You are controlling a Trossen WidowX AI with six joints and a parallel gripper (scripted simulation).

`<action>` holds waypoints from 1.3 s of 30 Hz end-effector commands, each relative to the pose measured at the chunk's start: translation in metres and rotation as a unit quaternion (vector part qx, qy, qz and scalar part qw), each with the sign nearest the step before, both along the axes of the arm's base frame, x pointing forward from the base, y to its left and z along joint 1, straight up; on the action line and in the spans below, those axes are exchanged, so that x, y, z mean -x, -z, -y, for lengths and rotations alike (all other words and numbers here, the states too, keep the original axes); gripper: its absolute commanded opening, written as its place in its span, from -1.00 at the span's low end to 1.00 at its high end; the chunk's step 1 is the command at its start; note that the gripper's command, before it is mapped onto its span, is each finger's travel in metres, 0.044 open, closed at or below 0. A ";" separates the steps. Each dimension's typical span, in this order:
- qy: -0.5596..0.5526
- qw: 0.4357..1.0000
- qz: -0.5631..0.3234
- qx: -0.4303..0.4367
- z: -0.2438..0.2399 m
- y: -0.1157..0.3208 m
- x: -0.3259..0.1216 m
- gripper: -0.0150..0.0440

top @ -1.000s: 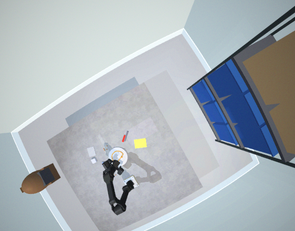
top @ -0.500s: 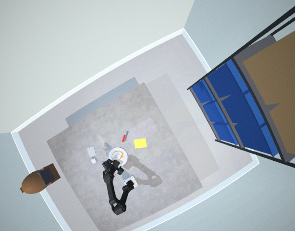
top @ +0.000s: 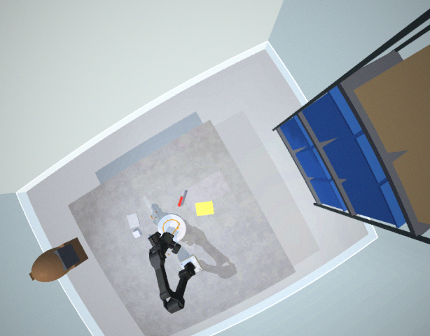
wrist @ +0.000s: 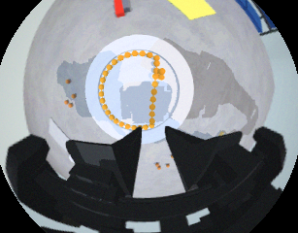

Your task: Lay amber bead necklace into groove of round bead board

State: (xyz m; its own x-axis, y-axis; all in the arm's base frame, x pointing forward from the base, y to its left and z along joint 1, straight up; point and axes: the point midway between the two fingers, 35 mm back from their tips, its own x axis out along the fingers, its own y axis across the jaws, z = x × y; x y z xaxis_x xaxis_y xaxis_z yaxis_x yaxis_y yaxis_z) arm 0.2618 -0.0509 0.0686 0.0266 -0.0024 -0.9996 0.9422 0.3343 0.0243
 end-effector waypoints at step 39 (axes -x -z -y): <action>-0.002 1.000 -0.001 0.000 0.000 0.030 0.000 -0.49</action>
State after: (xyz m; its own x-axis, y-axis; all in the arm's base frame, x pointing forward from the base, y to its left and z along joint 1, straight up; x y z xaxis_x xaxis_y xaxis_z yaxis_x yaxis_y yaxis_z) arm 0.2616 -0.0512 0.0381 0.0233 -0.0018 -0.9997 0.9411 0.3375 0.0213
